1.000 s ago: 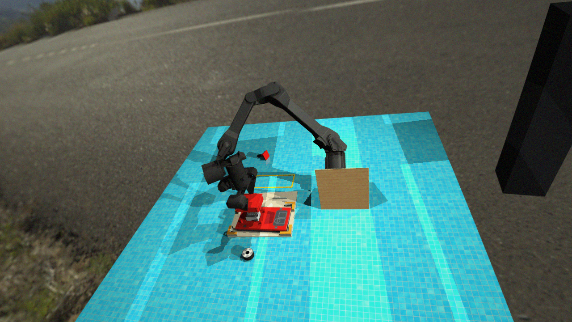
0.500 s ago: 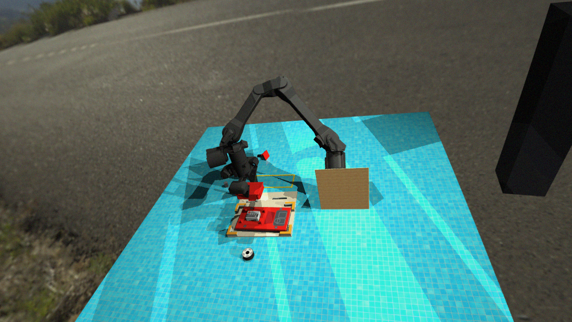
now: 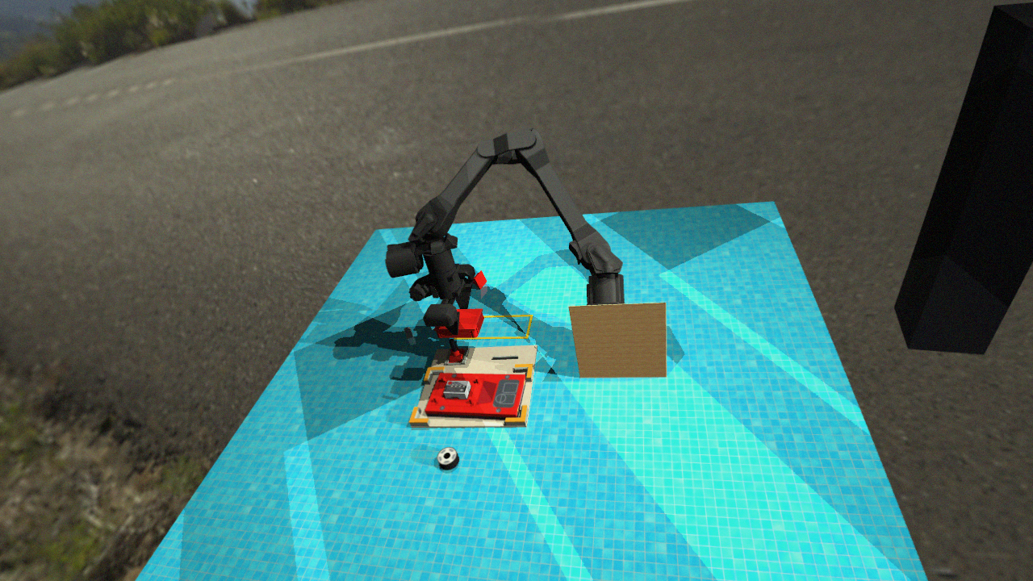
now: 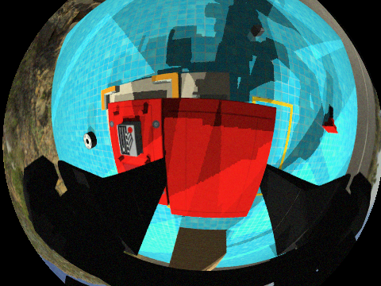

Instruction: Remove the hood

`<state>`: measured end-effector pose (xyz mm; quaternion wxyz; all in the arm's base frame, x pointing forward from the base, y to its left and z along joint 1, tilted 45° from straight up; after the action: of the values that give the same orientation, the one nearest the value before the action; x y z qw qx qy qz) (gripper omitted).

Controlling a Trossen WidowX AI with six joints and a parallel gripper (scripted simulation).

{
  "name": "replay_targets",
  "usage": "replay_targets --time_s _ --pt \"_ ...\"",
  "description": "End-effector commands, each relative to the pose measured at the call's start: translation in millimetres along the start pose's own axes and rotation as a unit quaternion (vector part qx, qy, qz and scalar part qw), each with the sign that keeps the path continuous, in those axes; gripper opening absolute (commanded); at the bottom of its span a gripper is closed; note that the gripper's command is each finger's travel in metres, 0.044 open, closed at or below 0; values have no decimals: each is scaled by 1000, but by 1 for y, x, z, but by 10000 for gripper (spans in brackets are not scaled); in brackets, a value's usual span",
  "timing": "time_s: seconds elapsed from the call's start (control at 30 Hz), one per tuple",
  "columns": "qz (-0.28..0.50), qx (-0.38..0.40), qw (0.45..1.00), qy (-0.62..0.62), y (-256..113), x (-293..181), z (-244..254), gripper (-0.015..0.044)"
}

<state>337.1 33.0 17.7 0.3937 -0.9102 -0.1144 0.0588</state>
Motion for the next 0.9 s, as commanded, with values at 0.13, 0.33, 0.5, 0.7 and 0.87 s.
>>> replay_targets --time_s 0.13,0.33,0.5,0.7,0.87 --pt "-1 -4 1000 -2 -2 -10 -34 0" --pt "-1 -7 1000 -1 -3 -19 -57 0" --pt "0 -10 1000 0 -4 -28 -76 0" --pt "1 -15 1000 0 -4 -39 -96 0" --pt "1 -16 1000 0 -4 -41 -98 0"
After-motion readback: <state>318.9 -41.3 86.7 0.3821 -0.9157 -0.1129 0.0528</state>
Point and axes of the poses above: the point midway between the two fingers, 35 mm back from their tips, its own y axis out along the fingers, its own z axis across the jaws, x = y × z, the point moved 1 cm from there along -y, back along the fingers, and after that the axes turned 5 degrees about -y, right-handed, at the moved point
